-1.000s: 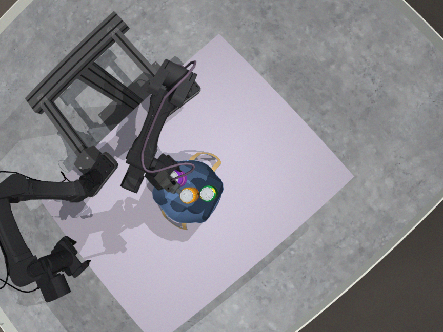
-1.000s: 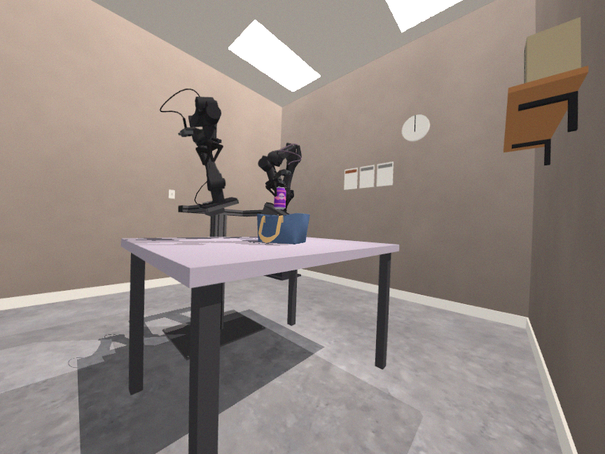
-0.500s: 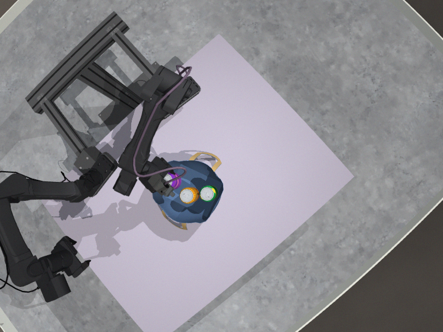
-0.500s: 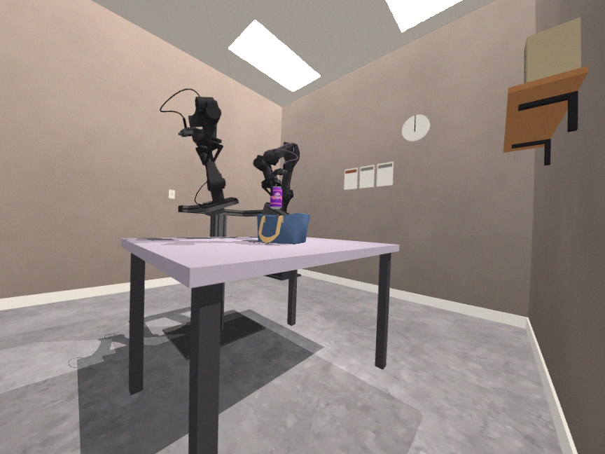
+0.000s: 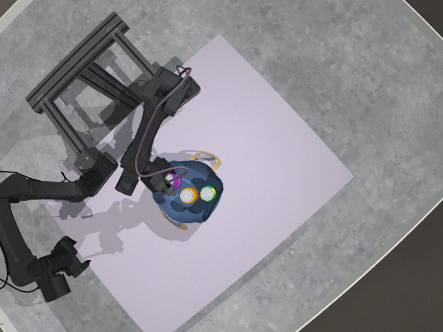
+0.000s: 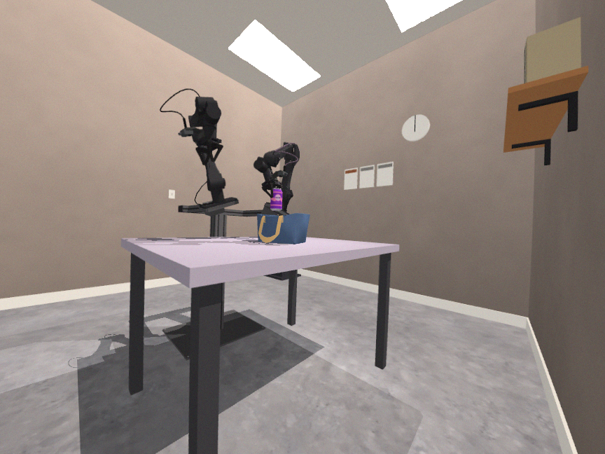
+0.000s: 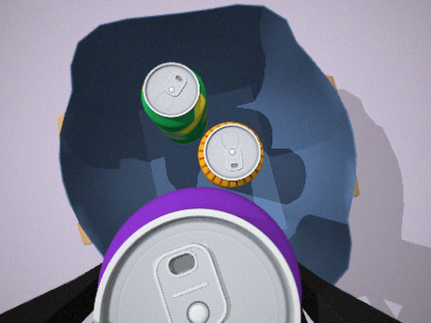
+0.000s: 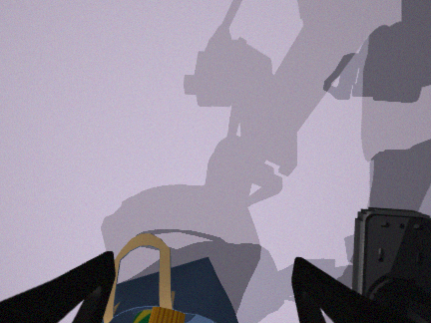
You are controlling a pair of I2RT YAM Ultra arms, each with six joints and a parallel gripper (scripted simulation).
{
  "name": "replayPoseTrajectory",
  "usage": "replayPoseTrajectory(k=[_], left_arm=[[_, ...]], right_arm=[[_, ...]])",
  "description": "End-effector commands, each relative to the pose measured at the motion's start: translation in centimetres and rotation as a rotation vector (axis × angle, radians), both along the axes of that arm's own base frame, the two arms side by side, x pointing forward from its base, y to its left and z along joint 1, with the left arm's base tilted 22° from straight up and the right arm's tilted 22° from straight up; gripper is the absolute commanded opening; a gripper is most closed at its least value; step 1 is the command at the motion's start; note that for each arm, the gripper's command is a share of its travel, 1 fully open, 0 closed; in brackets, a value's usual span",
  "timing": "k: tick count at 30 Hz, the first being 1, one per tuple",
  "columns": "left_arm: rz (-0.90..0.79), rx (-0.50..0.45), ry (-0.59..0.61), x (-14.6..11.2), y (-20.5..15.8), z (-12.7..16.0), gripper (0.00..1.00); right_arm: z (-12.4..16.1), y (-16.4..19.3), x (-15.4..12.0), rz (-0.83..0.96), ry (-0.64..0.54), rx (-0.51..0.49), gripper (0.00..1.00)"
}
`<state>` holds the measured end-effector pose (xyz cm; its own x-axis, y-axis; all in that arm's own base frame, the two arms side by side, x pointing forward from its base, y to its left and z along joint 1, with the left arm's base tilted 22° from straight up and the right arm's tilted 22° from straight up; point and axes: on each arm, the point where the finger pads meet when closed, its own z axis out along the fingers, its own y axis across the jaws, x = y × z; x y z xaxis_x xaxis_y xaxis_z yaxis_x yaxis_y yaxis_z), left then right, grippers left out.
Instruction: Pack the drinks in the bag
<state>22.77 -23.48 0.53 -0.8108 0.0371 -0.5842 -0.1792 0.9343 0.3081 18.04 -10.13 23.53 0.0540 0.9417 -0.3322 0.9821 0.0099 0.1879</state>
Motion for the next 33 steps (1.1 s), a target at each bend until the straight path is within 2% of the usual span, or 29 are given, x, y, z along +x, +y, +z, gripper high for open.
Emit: replayPoseTrajectory(k=[1, 5, 7, 11, 13, 19, 20, 22, 24, 28, 30, 33], left_arm=[[-0.042, -0.008, -0.048, 0.4, -1.0, 0.1, 0.7], [-0.036, -0.024, -0.055, 0.6, -1.2, 0.7, 0.7], [-0.02, 0.022, -0.035, 0.7, 0.4, -1.2, 0.7], [-0.039, -0.018, -0.052, 0.7, -0.8, -0.6, 0.7], [-0.021, 0.018, -0.037, 0.9, 0.6, -1.9, 0.7], [-0.029, 0.013, -0.04, 0.8, 0.6, -2.5, 0.7], [-0.039, -0.013, -0.051, 0.8, -0.4, -1.5, 0.7], [-0.039, -0.013, -0.051, 0.8, -0.4, -1.5, 0.7], [-0.02, 0.027, -0.032, 0.9, 1.2, -3.2, 0.7], [-0.042, -0.01, -0.05, 0.9, -0.1, -2.7, 0.7], [-0.02, 0.018, -0.037, 1.1, 1.4, -3.8, 0.7], [-0.035, 0.001, -0.045, 1.0, 0.6, -3.6, 0.7]], right_arm=[[0.5, 0.0, -0.1, 0.003, -0.027, -0.023, 0.86], [0.5, 0.0, -0.1, 0.003, -0.027, -0.023, 0.86], [0.5, 0.0, -0.1, 0.003, -0.027, -0.023, 0.86], [0.5, 0.0, -0.1, 0.003, -0.027, -0.023, 0.86], [0.5, 0.0, -0.1, 0.003, -0.027, -0.023, 0.86], [0.5, 0.0, -0.1, 0.003, -0.027, -0.023, 0.86], [0.5, 0.0, -0.1, 0.003, -0.027, -0.023, 0.86], [0.5, 0.0, -0.1, 0.003, -0.027, -0.023, 0.86], [0.5, 0.0, -0.1, 0.003, -0.027, -0.023, 0.86], [0.5, 0.0, -0.1, 0.003, -0.027, -0.023, 0.86], [0.5, 0.0, -0.1, 0.003, -0.027, -0.023, 0.86], [0.5, 0.0, -0.1, 0.003, -0.027, -0.023, 0.86]])
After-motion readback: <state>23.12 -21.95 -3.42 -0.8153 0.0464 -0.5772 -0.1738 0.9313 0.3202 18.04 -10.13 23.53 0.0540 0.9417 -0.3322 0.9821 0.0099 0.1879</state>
